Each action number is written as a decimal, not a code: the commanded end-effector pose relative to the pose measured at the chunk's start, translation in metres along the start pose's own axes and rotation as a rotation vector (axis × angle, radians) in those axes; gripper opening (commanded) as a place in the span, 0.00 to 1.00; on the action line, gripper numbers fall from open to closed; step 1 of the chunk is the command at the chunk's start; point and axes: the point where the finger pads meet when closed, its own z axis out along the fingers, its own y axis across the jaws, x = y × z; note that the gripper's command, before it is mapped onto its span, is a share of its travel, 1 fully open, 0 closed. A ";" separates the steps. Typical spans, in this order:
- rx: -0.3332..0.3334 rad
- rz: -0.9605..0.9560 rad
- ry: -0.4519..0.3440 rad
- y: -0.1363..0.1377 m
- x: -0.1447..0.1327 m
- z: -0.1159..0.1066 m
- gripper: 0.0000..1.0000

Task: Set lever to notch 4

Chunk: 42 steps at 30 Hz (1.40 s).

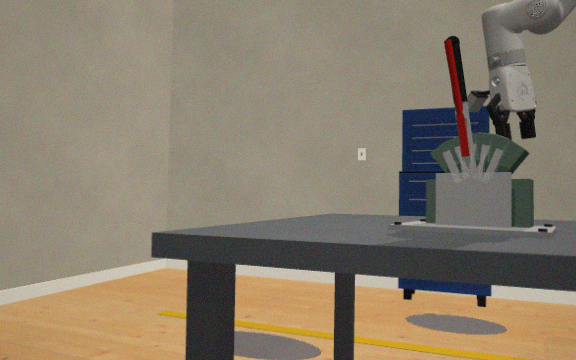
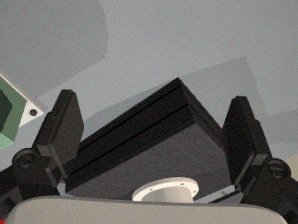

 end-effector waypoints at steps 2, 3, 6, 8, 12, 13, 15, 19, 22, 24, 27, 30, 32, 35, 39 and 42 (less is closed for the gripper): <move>0.001 0.001 0.004 0.000 0.001 -0.001 1.00; 0.001 0.001 0.004 0.000 0.001 -0.001 1.00; 0.001 0.001 0.004 0.000 0.001 -0.001 1.00; 0.001 0.001 0.004 0.000 0.001 -0.001 1.00; 0.001 0.001 0.004 0.000 0.001 -0.001 1.00; 0.001 0.001 0.004 0.000 0.001 -0.001 1.00; 0.001 0.001 0.004 0.000 0.001 -0.001 1.00; 0.003 -0.010 0.006 -0.003 0.003 -0.005 1.00; 0.033 -0.125 0.033 -0.030 0.014 -0.043 1.00; 0.082 -0.293 0.069 -0.053 0.014 -0.071 1.00; 0.116 -0.404 0.090 -0.076 0.013 -0.101 1.00; 0.116 -0.404 0.090 -0.098 0.013 -0.133 1.00; 0.156 -0.528 0.113 -0.116 0.005 -0.157 1.00; 0.176 -0.570 0.117 -0.141 -0.006 -0.185 1.00; 0.178 -0.546 0.105 -0.172 -0.019 -0.210 1.00; 0.178 -0.503 0.084 -0.207 -0.039 -0.231 1.00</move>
